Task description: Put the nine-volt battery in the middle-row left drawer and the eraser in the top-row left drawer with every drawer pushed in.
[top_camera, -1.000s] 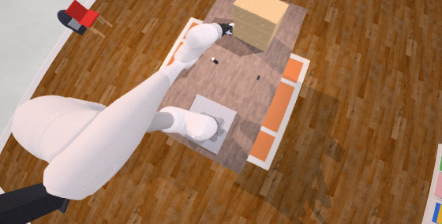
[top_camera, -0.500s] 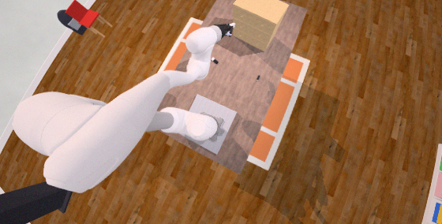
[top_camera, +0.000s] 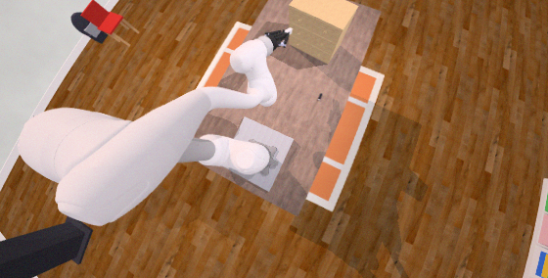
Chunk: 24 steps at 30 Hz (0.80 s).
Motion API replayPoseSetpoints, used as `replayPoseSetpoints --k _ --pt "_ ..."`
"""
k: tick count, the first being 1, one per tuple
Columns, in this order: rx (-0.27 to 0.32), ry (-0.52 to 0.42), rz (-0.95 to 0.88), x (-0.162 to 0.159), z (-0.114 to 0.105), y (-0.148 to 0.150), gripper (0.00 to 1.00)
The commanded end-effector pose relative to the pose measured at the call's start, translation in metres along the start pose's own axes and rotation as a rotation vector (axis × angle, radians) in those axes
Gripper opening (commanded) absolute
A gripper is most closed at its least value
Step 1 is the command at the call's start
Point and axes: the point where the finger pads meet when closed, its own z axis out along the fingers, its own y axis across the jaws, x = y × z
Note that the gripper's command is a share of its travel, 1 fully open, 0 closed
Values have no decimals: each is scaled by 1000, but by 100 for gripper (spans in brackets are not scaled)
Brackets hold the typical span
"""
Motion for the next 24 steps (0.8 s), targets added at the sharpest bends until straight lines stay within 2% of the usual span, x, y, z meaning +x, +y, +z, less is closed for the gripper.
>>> replayPoseSetpoints --k 1,24 --pt "19 79 7 -2 3 1 0" --pt "19 129 7 -4 9 1 0"
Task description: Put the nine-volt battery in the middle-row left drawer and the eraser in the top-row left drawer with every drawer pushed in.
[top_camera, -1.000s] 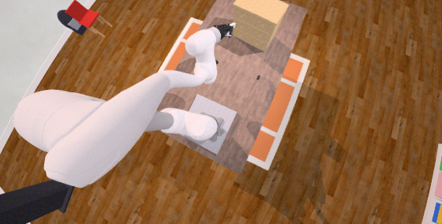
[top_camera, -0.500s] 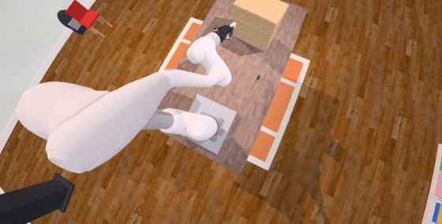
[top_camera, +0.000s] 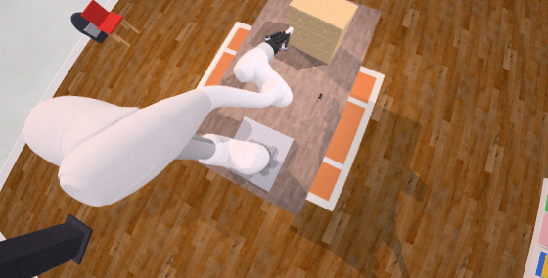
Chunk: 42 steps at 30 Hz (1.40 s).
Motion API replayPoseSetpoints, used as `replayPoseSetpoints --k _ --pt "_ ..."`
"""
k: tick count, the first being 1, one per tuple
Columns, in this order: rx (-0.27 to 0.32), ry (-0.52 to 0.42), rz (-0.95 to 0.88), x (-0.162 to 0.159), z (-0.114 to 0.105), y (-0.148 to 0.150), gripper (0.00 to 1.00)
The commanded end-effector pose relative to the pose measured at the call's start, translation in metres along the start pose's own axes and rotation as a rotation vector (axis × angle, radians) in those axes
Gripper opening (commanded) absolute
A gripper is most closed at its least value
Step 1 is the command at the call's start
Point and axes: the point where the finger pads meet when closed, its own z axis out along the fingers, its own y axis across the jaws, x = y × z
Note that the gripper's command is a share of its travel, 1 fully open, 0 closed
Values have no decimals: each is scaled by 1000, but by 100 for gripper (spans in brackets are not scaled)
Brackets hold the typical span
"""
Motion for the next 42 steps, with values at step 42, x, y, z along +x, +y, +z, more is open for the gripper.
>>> replayPoseSetpoints --k 42 --pt "0 0 0 2 40 0 20"
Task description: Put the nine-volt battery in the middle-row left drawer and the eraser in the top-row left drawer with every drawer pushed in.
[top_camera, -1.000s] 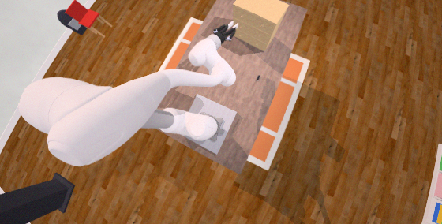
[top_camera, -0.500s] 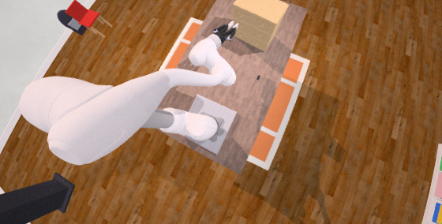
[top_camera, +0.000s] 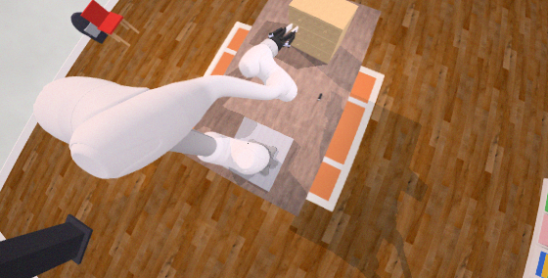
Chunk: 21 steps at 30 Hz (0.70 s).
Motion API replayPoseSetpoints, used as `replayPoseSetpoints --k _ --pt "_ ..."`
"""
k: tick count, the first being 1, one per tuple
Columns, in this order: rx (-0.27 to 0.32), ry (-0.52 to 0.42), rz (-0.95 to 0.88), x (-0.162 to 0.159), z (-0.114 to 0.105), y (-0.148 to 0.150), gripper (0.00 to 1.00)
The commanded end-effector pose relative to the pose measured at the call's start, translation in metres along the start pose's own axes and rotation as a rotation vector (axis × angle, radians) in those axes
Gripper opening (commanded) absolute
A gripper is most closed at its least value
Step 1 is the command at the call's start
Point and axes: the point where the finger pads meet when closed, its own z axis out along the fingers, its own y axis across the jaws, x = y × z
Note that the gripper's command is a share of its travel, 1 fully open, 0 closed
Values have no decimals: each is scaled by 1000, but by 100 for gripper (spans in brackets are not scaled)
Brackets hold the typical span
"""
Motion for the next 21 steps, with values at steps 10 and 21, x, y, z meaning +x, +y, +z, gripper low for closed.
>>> replayPoseSetpoints --k 10,21 --pt "0 0 0 2 29 0 20" --pt "0 0 0 2 34 0 20"
